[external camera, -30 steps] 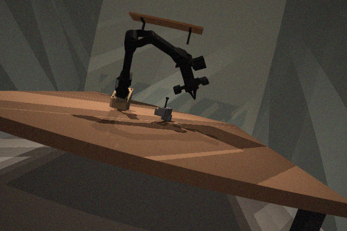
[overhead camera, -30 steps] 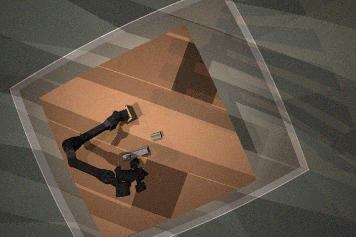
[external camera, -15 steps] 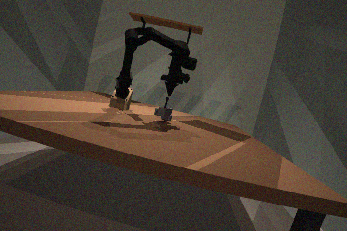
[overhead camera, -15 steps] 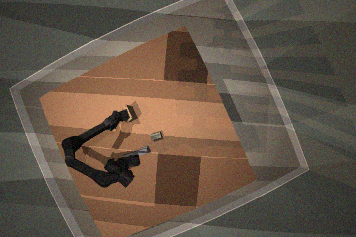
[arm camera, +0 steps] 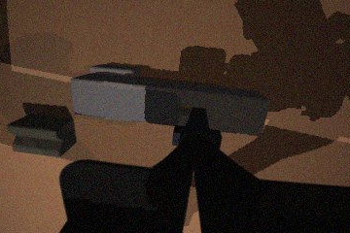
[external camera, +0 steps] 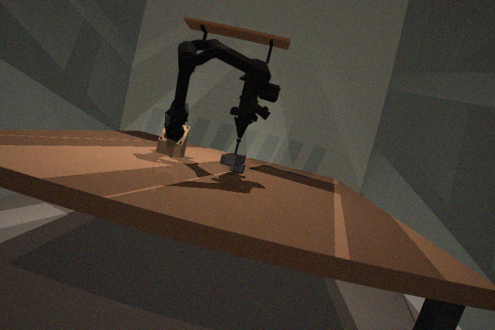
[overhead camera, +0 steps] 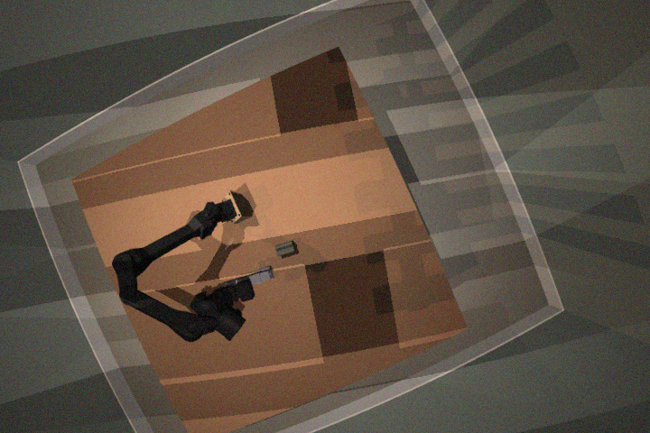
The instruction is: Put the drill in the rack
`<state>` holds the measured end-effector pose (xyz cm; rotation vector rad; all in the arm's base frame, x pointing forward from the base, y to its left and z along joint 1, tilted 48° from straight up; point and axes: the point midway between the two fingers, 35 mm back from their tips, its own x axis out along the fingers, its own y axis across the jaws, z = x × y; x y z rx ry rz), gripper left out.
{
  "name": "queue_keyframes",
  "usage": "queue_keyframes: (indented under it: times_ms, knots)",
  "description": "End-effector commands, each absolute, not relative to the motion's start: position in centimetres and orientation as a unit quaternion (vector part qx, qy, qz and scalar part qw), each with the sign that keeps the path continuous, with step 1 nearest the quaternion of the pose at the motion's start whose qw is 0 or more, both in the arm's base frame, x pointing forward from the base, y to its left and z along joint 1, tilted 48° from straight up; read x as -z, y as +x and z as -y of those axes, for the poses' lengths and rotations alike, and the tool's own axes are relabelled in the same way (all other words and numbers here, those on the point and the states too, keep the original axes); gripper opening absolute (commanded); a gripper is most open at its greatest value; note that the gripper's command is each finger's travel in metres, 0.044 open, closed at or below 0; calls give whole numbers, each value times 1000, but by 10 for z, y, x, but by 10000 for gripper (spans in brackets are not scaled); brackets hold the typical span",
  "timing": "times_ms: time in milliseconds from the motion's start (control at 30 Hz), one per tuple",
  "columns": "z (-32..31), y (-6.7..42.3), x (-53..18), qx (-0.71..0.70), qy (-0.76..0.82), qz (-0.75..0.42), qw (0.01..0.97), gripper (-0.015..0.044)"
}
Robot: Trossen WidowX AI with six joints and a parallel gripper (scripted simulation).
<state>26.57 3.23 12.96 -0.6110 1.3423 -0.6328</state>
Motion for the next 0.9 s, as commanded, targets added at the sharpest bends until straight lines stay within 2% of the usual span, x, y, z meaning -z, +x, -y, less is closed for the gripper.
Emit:
queue_keyframes:
  times_ms: [0,867]
  knots:
    - [-27,265,-127,283,-278,-602,693,0]
    - [-22,267,-122,283,-278,-602,693,0]
